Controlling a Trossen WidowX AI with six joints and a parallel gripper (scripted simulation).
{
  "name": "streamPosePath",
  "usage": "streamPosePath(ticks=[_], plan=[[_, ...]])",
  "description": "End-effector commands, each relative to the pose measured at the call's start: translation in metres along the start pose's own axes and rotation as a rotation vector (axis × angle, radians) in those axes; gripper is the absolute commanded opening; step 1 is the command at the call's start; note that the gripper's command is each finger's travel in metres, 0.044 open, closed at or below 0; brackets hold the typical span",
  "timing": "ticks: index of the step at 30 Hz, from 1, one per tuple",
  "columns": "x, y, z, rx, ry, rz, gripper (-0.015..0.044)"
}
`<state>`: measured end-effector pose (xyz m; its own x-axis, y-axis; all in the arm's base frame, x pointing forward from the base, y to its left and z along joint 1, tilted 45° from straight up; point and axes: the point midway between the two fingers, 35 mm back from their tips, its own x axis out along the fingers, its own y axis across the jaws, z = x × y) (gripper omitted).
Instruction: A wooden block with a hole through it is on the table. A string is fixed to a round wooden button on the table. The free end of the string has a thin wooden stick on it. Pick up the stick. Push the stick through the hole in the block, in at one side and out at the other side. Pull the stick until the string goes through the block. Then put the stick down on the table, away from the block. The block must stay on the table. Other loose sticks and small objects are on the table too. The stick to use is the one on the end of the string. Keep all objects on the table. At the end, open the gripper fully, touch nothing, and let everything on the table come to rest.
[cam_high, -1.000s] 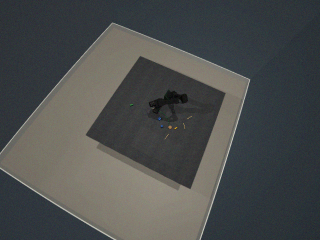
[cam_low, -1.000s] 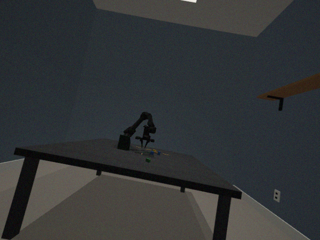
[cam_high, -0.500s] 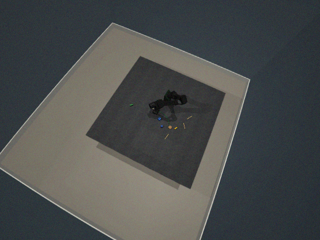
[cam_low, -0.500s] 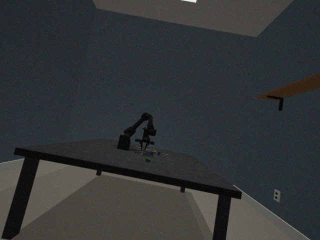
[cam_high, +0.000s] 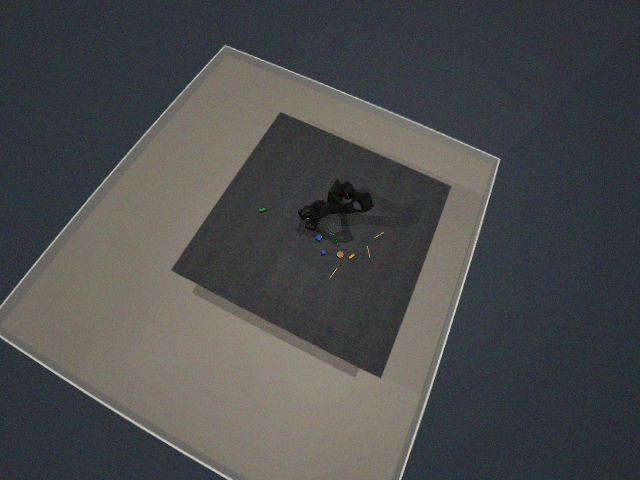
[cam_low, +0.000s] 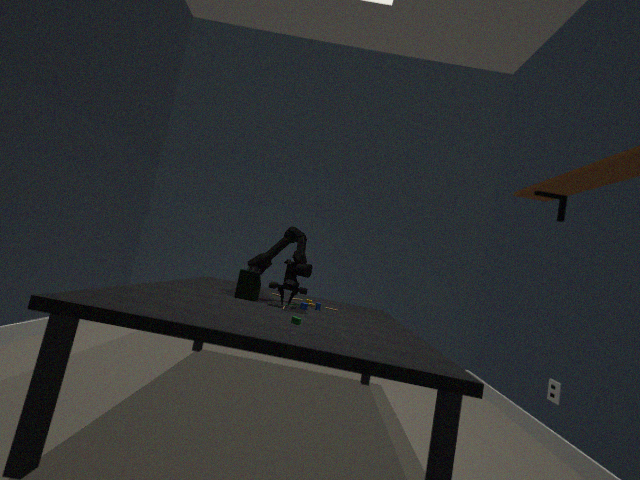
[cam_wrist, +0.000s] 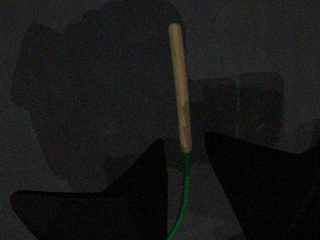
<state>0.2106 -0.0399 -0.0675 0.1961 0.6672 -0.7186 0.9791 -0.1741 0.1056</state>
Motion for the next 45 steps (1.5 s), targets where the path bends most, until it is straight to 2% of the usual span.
streamPosePath(ticks=[1, 7, 12, 45], plan=[[0.007, -0.002, -0.001, 0.008, 0.007, -0.001, 0.0123], [0.009, -0.002, -0.001, 0.008, 0.008, -0.001, 0.0123], [0.008, -0.002, -0.001, 0.002, 0.003, -0.002, 0.0], [-0.023, 0.0, 0.001, 0.003, -0.001, -0.002, 0.0]])
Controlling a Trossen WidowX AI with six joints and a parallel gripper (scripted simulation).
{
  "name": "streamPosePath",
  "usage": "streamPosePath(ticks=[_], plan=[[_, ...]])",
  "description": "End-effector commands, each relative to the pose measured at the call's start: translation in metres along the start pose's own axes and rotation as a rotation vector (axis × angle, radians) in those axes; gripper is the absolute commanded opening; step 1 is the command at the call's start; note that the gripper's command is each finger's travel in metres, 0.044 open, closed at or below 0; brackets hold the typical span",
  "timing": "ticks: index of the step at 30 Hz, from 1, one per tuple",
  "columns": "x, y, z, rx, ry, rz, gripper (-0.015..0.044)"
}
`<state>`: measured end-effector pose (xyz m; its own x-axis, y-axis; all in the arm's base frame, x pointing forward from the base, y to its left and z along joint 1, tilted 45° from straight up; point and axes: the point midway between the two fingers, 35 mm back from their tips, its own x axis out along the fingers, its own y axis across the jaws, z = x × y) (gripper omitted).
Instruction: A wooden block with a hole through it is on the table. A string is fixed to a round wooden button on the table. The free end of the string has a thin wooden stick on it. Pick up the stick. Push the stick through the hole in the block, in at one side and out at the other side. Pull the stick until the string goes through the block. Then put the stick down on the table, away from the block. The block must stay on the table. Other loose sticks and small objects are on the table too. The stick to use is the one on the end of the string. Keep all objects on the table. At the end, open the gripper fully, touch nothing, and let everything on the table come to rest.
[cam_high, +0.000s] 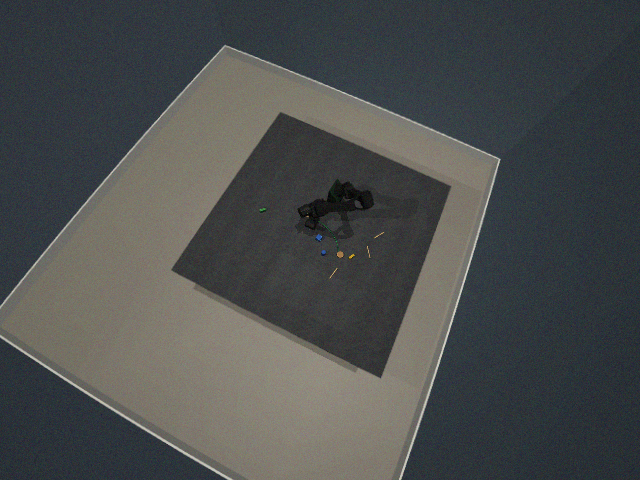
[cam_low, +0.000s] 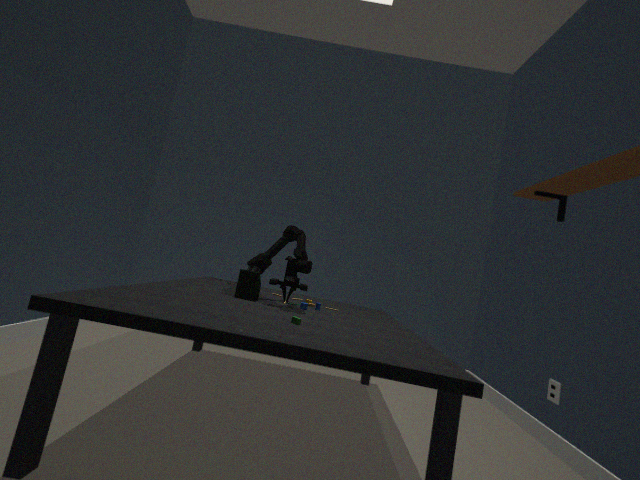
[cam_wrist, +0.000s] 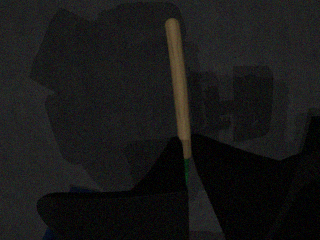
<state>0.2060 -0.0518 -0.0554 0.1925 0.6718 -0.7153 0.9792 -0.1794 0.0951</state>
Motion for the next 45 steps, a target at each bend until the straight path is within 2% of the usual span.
streamPosePath(ticks=[1, 23, 45], plan=[[-0.006, 0.001, 0.001, -0.008, -0.007, 0.002, 0.0], [-0.034, 0.0, 0.0, -0.008, -0.005, 0.001, 0.0], [-0.032, 0.011, -0.007, 0.138, 0.009, -0.021, 0.0]])
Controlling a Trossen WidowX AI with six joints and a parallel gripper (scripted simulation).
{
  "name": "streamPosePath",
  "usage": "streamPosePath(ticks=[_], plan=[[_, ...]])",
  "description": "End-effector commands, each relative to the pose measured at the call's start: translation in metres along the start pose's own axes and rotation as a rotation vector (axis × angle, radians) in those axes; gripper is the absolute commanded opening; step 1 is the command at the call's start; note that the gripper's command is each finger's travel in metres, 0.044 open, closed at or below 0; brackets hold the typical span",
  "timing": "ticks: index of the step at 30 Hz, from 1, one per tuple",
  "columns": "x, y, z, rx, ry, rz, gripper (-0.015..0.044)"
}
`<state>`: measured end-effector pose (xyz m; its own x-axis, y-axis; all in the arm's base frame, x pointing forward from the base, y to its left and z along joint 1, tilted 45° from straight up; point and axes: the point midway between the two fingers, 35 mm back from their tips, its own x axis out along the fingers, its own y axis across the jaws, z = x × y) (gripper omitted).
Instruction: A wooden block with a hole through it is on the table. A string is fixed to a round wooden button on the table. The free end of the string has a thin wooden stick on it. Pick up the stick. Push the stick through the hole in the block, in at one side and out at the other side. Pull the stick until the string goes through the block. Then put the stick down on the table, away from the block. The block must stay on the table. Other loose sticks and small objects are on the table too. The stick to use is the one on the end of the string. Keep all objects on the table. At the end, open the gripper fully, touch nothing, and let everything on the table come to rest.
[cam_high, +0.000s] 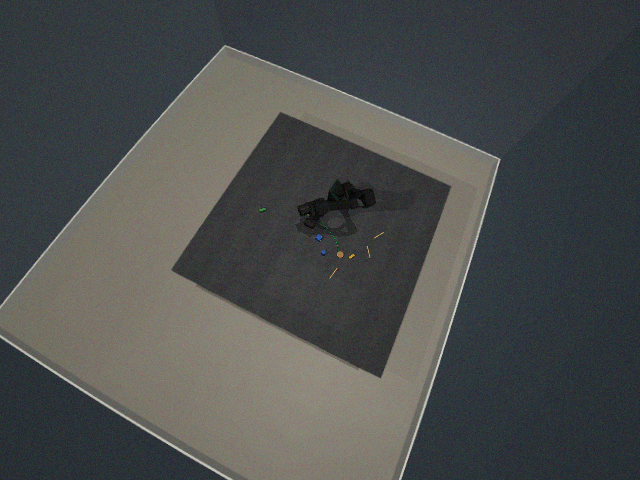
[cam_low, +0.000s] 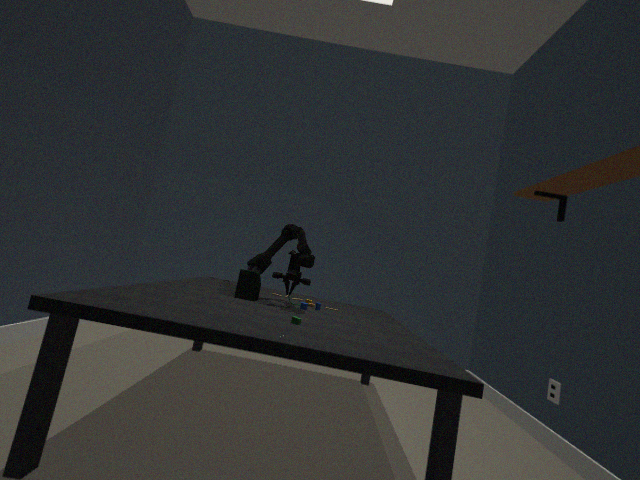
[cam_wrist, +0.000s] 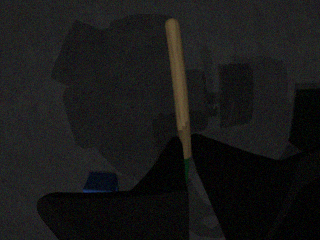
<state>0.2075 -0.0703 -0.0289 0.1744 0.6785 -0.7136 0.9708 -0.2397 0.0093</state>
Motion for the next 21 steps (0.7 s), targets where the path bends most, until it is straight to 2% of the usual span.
streamPosePath(ticks=[1, 21], plan=[[-0.001, 0.004, -0.003, 0.046, 0.005, -0.004, 0.0], [-0.004, 0.022, -0.017, 0.27, 0.011, -0.04, 0.0]])
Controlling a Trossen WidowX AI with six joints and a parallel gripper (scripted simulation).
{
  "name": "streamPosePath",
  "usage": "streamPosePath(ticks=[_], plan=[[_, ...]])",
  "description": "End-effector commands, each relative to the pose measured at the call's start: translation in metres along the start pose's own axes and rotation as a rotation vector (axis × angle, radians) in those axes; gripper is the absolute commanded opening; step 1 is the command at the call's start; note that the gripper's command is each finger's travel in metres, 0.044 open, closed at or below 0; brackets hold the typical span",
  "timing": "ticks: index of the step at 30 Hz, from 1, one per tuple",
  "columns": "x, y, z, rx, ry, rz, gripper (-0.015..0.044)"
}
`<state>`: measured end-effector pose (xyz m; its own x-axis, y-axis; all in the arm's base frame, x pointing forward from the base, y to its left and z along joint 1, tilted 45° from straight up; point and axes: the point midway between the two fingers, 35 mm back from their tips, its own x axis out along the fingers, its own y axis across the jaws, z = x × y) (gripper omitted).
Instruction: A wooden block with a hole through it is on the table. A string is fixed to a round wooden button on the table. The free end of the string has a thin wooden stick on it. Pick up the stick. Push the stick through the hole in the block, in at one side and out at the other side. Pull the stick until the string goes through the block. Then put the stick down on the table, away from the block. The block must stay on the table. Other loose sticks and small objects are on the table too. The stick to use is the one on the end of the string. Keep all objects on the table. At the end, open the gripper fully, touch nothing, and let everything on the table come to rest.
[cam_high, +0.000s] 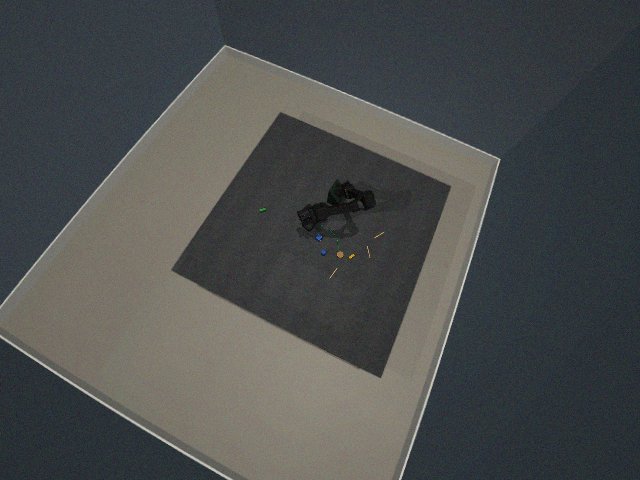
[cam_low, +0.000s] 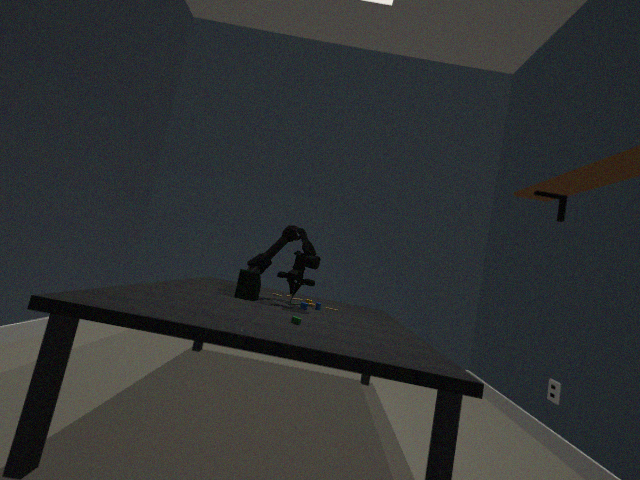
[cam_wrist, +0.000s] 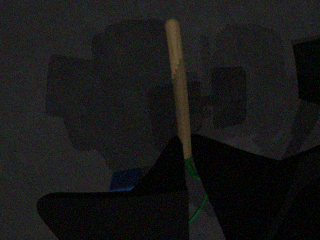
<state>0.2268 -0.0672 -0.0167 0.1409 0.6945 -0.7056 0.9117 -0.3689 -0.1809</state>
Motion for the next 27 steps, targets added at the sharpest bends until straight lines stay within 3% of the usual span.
streamPosePath(ticks=[1, 27], plan=[[-0.001, 0.003, -0.004, 0.046, 0.004, -0.005, 0.0], [-0.004, 0.018, -0.03, 0.339, -0.004, -0.054, 0.0]])
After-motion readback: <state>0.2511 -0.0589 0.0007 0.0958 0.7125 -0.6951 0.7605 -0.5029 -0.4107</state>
